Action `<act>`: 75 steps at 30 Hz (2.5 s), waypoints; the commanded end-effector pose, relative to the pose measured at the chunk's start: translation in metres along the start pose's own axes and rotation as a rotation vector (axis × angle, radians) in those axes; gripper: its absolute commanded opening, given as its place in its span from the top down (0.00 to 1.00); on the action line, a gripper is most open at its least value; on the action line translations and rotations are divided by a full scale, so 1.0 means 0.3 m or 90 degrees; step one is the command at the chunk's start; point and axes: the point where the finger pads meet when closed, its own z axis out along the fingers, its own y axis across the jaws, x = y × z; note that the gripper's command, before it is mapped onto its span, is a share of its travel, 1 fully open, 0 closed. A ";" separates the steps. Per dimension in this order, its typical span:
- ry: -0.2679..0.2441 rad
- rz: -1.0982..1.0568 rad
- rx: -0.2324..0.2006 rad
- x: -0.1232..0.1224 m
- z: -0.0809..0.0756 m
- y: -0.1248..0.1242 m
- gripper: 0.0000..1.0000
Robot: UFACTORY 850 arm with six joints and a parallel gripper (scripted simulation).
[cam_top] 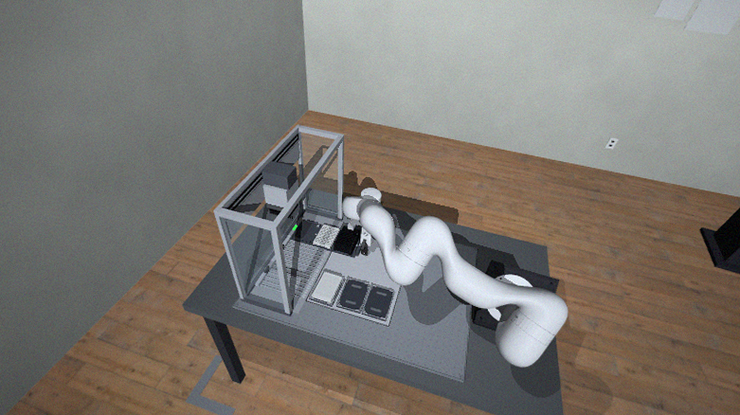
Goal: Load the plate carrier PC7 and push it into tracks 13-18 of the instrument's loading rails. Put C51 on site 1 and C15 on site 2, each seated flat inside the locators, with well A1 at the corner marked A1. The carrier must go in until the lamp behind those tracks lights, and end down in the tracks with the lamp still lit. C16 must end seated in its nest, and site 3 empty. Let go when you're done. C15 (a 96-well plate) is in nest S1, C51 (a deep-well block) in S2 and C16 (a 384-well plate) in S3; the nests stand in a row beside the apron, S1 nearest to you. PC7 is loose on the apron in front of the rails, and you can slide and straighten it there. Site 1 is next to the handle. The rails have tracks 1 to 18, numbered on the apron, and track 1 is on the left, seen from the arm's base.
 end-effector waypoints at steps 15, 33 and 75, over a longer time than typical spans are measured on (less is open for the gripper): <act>0.001 0.000 0.000 0.002 -0.076 0.000 0.18; 0.001 0.000 -0.001 0.002 -0.165 0.000 0.18; 0.001 0.000 -0.001 0.002 -0.376 0.000 0.18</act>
